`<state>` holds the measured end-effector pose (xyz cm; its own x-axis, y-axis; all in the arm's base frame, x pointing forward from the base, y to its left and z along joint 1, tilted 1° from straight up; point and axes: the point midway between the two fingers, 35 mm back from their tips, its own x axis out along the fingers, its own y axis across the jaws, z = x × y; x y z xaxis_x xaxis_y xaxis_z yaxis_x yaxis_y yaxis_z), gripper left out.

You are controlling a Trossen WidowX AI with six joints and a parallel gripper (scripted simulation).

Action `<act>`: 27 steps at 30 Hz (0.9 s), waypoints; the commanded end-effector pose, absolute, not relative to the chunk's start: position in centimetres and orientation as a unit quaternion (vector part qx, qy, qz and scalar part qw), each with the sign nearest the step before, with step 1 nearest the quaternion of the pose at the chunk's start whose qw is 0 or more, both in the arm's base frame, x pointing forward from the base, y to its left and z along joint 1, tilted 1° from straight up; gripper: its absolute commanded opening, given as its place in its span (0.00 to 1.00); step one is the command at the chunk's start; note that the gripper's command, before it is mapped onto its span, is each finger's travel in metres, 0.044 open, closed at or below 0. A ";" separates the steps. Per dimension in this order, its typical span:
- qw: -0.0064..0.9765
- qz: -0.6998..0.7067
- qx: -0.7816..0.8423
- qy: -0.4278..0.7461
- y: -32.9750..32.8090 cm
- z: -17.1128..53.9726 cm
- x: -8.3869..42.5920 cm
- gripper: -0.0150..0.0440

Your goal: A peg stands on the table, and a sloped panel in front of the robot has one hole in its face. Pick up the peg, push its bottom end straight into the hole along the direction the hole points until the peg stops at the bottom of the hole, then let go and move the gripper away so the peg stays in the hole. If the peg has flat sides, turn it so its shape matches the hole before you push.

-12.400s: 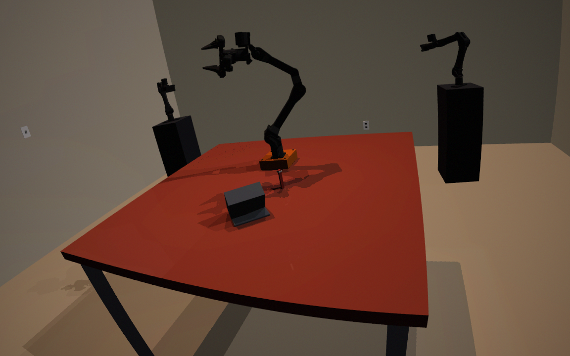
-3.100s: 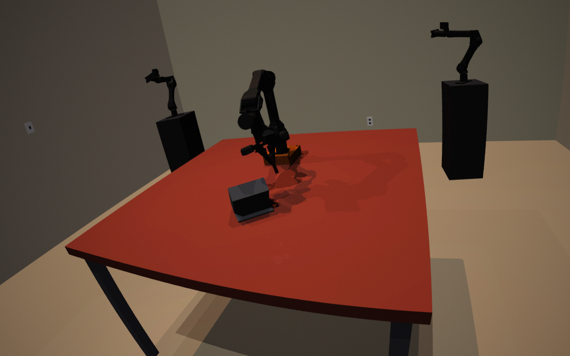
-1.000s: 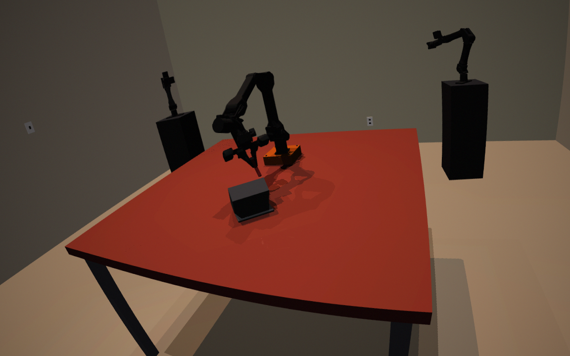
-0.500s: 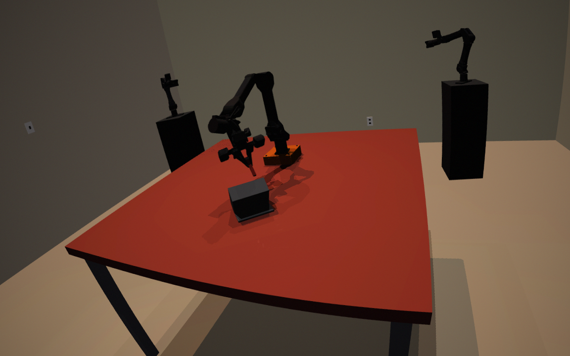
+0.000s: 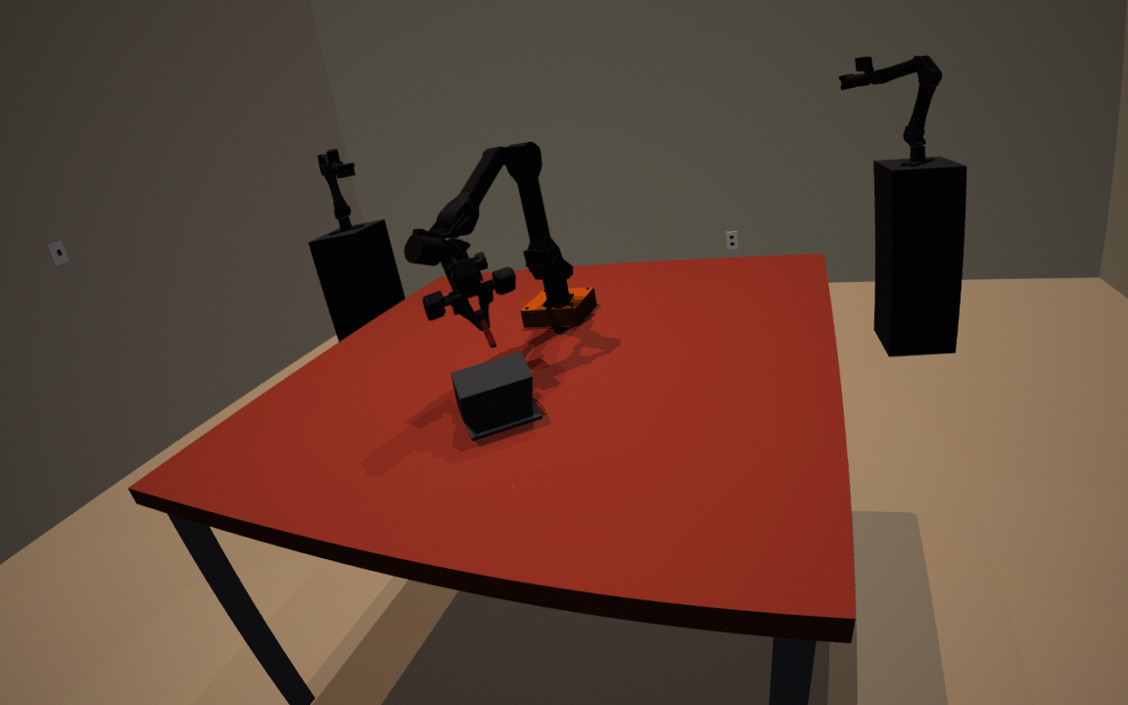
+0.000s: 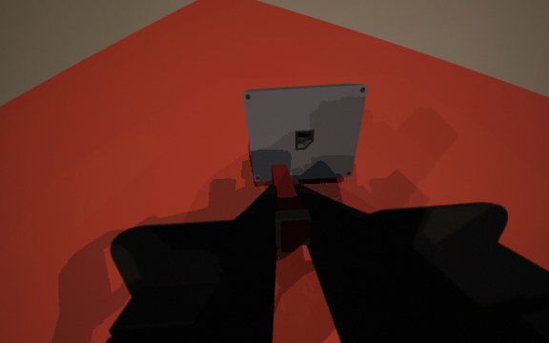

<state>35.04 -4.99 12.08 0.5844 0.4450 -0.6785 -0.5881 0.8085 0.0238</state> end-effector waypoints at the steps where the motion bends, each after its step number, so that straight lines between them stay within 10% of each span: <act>1: 0.889 0.291 -0.102 0.339 -5.5 12.1 35.0 0.25; 27: 0.907 0.279 -0.105 0.298 -6.7 11.6 36.3 0.25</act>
